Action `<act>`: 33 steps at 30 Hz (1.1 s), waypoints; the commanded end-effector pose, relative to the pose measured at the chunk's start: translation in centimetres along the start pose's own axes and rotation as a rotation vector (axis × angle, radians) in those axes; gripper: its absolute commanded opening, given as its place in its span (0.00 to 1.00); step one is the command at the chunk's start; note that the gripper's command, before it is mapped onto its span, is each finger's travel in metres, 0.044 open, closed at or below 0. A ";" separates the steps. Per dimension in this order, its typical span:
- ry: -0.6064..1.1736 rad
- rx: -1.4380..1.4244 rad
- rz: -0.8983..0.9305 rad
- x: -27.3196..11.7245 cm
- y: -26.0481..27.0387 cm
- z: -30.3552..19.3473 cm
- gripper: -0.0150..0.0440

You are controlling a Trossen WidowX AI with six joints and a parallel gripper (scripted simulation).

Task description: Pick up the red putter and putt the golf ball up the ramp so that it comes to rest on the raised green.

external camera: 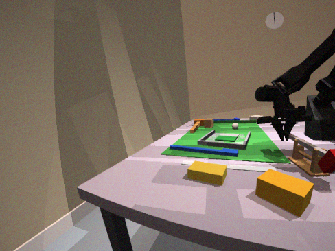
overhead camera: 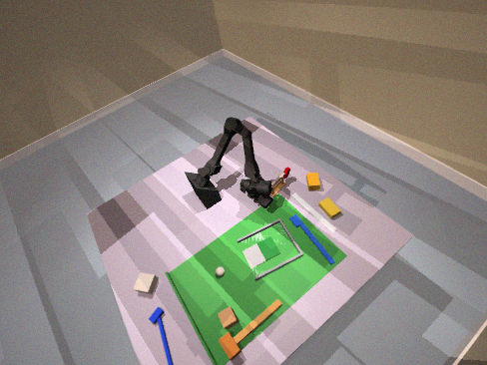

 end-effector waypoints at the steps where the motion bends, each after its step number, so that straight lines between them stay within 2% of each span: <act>1: -0.007 -0.015 -0.007 -1.8 -0.5 0.6 0.25; 17: -0.020 -0.011 -0.011 -8.2 0.1 2.5 0.25; 24: -0.005 0.009 -0.008 -7.8 0.2 2.0 0.25; 33: 0.056 0.186 -0.056 -9.0 -1.0 -0.7 0.25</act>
Point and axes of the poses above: the point midway between the two fingers, 35 mm back from their tips, its own x axis out along the fingers, its own y axis across the jaws, z = x × y, the point moved 8 cm from there along -x, back along the fingers, and after that the axes turned 3 degrees about x, right-handed, at the moved point
